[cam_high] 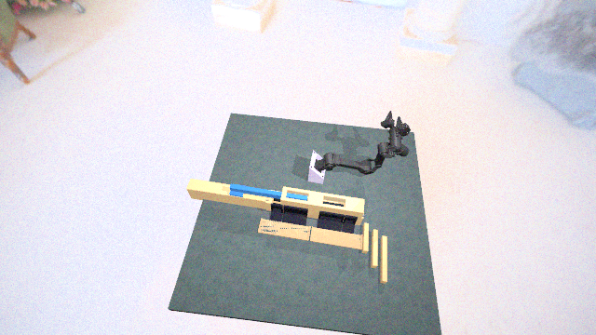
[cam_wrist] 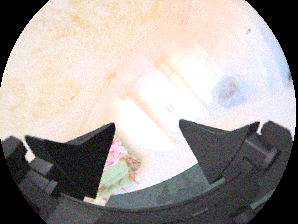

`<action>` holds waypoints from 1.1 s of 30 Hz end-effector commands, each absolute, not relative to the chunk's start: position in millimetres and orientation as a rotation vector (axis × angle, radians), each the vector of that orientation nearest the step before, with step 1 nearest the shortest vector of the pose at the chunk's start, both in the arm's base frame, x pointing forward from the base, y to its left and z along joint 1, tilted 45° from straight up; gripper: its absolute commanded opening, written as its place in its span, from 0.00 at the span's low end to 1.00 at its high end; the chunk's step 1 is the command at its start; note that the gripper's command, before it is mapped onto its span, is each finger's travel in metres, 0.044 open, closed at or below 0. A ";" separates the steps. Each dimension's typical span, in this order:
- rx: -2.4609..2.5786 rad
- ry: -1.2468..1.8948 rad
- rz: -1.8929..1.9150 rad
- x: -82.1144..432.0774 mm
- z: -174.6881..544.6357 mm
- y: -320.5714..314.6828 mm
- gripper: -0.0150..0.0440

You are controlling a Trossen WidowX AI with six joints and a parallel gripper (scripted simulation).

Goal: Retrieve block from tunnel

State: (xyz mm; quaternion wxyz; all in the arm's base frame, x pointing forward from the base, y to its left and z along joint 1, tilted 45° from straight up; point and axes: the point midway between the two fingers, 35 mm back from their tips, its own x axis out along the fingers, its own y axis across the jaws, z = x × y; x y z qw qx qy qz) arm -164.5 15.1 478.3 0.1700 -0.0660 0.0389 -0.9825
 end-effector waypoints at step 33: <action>-0.980 0.615 -0.993 160.5 394.8 -253.3 1.00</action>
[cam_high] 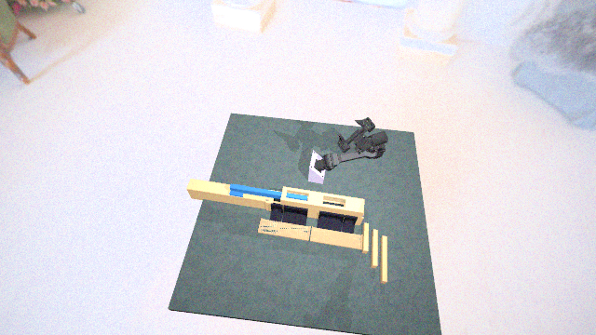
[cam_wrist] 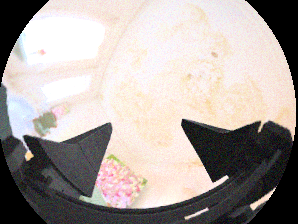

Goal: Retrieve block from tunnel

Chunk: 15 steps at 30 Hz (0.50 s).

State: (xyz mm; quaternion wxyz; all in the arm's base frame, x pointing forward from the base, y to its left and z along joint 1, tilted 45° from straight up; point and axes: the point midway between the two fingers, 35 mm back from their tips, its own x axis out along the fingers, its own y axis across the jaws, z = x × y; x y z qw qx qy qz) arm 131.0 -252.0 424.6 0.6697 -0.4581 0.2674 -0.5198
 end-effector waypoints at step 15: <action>-0.304 0.749 0.021 262.9 213.5 -148.9 1.00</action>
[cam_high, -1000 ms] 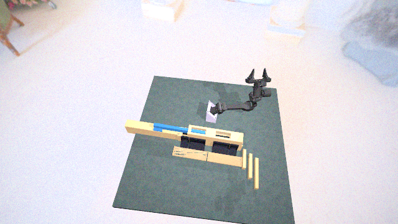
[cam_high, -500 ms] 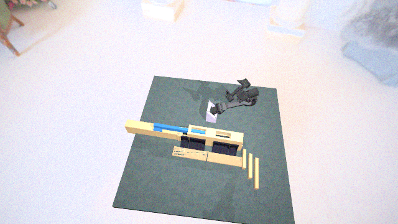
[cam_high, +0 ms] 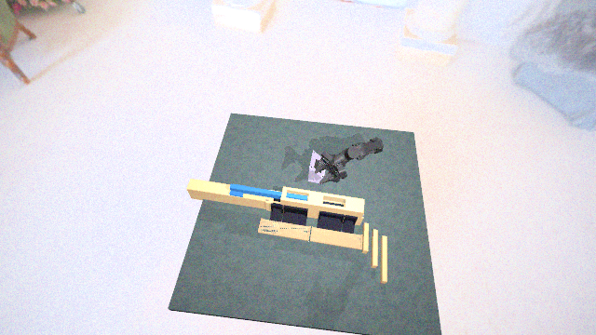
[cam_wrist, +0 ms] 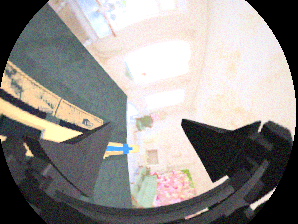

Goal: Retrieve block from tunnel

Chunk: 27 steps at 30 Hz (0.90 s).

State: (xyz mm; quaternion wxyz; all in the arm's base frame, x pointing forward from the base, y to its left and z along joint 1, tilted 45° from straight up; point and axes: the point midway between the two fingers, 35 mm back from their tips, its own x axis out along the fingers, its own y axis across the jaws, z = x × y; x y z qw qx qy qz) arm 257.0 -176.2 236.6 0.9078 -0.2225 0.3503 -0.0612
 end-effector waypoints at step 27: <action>1.030 1.155 0.381 281.0 132.9 -53.8 1.00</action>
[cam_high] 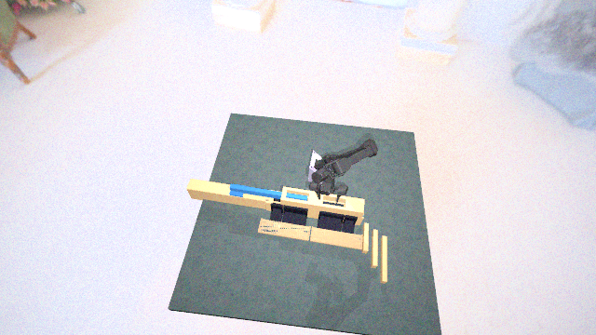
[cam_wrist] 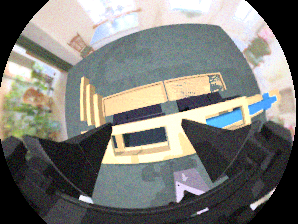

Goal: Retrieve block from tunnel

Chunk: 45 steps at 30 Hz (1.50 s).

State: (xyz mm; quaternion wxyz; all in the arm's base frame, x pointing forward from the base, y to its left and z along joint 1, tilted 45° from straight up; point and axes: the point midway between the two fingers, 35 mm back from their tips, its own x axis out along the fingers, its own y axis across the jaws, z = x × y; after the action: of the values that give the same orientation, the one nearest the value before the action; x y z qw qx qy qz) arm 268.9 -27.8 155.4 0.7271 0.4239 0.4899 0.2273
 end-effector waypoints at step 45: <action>1.693 1.460 -0.726 274.0 -130.2 -217.5 1.00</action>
State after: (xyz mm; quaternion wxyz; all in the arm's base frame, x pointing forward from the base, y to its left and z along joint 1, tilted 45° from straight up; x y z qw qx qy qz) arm 274.1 -220.3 -127.4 0.3876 0.6626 0.5747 -0.2837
